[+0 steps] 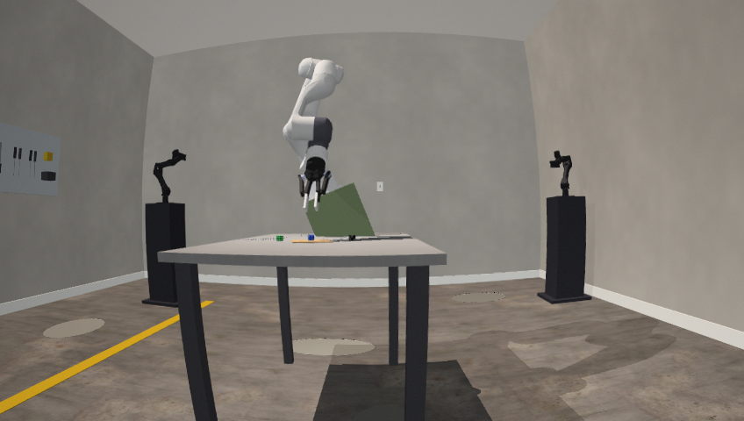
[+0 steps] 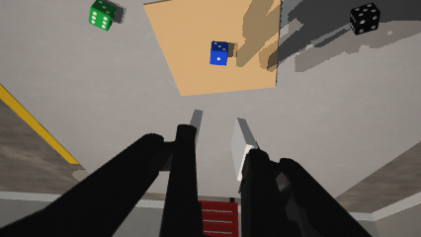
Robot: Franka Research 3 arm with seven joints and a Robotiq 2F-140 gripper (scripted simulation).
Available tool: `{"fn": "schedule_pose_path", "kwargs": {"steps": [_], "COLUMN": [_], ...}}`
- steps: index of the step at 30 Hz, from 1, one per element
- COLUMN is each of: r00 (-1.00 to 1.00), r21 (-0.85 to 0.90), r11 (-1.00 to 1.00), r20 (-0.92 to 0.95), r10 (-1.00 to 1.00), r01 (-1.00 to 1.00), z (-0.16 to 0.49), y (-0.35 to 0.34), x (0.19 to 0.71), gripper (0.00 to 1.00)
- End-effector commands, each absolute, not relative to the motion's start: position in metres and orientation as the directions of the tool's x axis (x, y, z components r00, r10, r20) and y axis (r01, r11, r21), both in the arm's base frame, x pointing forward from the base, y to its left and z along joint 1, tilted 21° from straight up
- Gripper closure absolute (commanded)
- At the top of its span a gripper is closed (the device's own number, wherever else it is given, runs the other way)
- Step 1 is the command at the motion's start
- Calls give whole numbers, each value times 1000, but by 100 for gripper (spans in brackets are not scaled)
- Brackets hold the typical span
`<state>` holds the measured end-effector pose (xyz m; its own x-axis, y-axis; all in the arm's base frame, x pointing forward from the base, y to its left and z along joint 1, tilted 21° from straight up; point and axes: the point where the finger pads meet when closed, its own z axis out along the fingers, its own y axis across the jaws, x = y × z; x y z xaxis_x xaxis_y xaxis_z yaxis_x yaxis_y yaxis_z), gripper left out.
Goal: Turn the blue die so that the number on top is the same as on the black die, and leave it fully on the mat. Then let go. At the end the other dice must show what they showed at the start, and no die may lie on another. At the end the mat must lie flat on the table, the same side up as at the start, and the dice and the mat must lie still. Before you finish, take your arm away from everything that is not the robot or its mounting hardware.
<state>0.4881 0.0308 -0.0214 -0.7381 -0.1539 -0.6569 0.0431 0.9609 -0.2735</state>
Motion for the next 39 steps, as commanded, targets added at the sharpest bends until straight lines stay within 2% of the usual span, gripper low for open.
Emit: {"fn": "schedule_pose_path", "kwargs": {"steps": [1,14,29,39], "r00": [-796,-877,-983,-993], "r21": [-361,-361,-359,-361], "r11": [930,930,931,930], "r20": [-542,-422,-133,-61], "r10": [-271,-231,-127,-101], "r01": [-71,-71,-71,-72], "z": [-23,-18,-3,0], "y": [28,30,38,39], "x": [478,487,507,510], "gripper": [79,79,79,79]}}
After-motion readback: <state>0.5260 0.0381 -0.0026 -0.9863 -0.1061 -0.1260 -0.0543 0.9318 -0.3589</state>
